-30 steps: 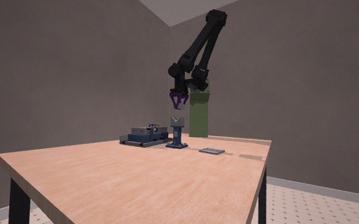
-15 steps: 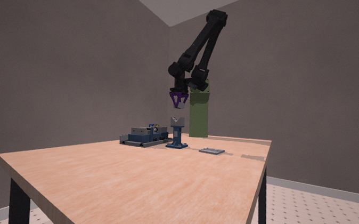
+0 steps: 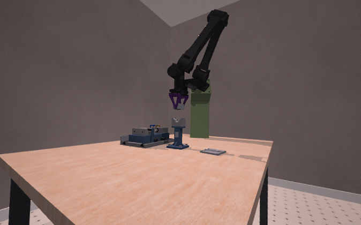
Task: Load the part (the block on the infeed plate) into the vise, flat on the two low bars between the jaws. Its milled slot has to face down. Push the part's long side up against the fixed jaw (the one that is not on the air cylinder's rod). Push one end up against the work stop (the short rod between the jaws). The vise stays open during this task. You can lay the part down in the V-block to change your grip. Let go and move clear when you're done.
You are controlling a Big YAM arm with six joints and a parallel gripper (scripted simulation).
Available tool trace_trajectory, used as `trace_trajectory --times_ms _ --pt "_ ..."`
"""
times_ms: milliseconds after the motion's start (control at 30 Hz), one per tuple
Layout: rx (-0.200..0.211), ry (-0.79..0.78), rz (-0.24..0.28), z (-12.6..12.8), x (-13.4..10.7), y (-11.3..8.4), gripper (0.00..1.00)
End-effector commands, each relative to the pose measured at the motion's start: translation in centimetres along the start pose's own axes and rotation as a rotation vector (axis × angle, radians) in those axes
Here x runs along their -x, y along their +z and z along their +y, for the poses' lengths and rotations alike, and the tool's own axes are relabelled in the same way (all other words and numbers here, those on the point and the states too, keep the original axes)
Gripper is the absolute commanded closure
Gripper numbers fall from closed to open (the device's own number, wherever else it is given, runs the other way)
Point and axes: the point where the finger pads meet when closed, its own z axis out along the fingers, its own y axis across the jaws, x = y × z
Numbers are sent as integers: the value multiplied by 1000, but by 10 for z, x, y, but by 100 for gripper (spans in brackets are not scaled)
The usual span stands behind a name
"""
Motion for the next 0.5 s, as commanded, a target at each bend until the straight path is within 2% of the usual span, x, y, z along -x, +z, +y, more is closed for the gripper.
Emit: trace_trajectory --times_ms 0,467 --pt "-13 50 11 -14 -7 -4 100" --pt "2 296 19 -27 -40 2 100"
